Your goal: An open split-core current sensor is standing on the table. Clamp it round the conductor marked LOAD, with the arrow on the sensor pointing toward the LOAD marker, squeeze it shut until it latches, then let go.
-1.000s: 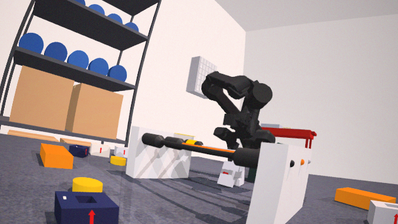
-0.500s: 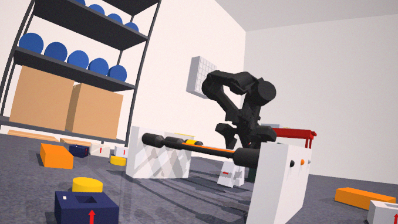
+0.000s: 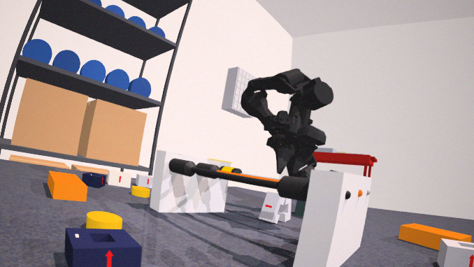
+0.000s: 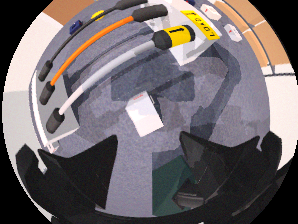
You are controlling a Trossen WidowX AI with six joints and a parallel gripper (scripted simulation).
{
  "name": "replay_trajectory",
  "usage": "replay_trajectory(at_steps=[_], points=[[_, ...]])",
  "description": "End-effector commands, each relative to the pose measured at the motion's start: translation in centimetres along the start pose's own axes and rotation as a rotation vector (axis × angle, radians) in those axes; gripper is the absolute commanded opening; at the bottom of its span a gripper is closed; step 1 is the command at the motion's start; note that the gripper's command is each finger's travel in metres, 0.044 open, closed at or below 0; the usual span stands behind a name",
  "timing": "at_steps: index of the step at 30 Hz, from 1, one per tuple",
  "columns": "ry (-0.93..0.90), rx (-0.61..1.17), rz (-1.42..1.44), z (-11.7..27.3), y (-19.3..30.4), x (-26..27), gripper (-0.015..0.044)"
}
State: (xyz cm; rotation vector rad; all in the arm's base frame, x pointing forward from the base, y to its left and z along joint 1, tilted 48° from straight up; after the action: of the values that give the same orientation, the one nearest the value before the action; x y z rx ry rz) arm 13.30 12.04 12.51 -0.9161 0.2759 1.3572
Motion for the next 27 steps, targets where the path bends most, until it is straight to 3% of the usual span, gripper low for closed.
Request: replay_trajectory(at_steps=[1, 7, 27], points=[[0.049, 0.088, -0.551, 0.0, -1.9, 0.5, 0.032], [0.138, 0.147, -1.108, -0.3, -3.7, 0.9, 0.032], [0.138, 0.15, -1.125, -2.6, -3.5, 0.8, 0.032]])
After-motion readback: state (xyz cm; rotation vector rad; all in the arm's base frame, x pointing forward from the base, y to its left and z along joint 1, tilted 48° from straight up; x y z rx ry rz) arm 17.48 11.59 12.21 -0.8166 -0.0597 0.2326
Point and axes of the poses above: the point midway between the two fingers, 35 mm back from their tips, its own z axis back along the fingers, its own x axis across the jaws, y = z × x, the point moved 9 cm from there along z, back along the fingers, and after that the axes turned 13 degrees about z, right-handed, at the moved point
